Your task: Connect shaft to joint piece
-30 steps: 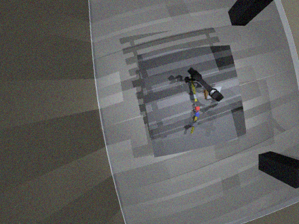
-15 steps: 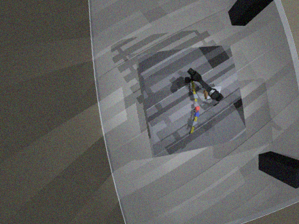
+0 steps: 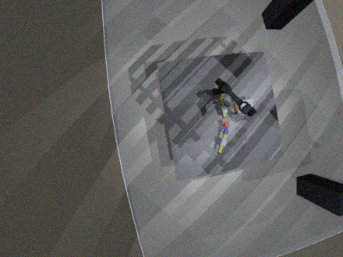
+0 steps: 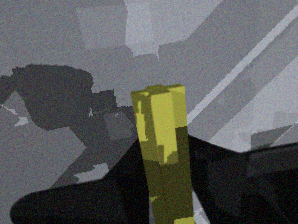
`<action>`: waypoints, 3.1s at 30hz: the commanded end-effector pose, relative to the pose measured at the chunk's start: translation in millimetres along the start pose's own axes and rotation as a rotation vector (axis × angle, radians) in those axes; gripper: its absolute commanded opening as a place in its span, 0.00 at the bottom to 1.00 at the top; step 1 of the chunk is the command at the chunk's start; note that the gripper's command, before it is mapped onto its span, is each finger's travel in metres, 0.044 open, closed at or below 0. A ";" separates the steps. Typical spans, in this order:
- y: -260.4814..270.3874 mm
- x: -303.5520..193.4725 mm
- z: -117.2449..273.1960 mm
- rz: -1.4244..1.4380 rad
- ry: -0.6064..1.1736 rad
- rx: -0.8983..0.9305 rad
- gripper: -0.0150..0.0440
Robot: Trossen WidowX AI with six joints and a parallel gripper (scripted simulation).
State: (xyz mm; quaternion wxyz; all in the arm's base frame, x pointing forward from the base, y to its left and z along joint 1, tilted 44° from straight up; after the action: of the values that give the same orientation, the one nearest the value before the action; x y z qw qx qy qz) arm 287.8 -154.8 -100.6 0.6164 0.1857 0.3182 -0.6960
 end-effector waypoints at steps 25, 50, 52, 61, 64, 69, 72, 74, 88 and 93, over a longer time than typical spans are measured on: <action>0.2 0.0 0.0 -0.001 0.001 0.002 0.37; 0.2 0.0 0.0 -0.001 0.000 0.001 0.37; 0.2 0.0 0.0 -0.001 0.000 0.001 0.37; 0.2 0.0 0.0 -0.001 0.000 0.001 0.37; 0.2 0.0 0.0 -0.001 0.000 0.001 0.37; 0.2 0.0 0.0 -0.001 0.000 0.001 0.37; 0.2 0.0 0.0 -0.001 0.000 0.001 0.37; 0.2 0.0 0.0 -0.001 0.000 0.001 0.37; 0.2 -0.1 -0.1 -0.001 0.000 0.001 0.37; 0.2 -0.1 -0.1 -0.001 0.000 0.001 0.37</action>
State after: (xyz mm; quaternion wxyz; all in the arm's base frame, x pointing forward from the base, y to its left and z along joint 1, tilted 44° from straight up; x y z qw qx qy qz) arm 288.0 -154.7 -100.7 0.6160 0.1861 0.3179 -0.6963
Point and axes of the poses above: the point midway between the two fingers, 35 mm back from their tips, its own z axis back along the fingers, its own y axis across the jaws, x = y × z, the point moved 4 cm from there along z, back along the fingers, and after that the axes turned 14 degrees about -z, right-handed, at the moved point
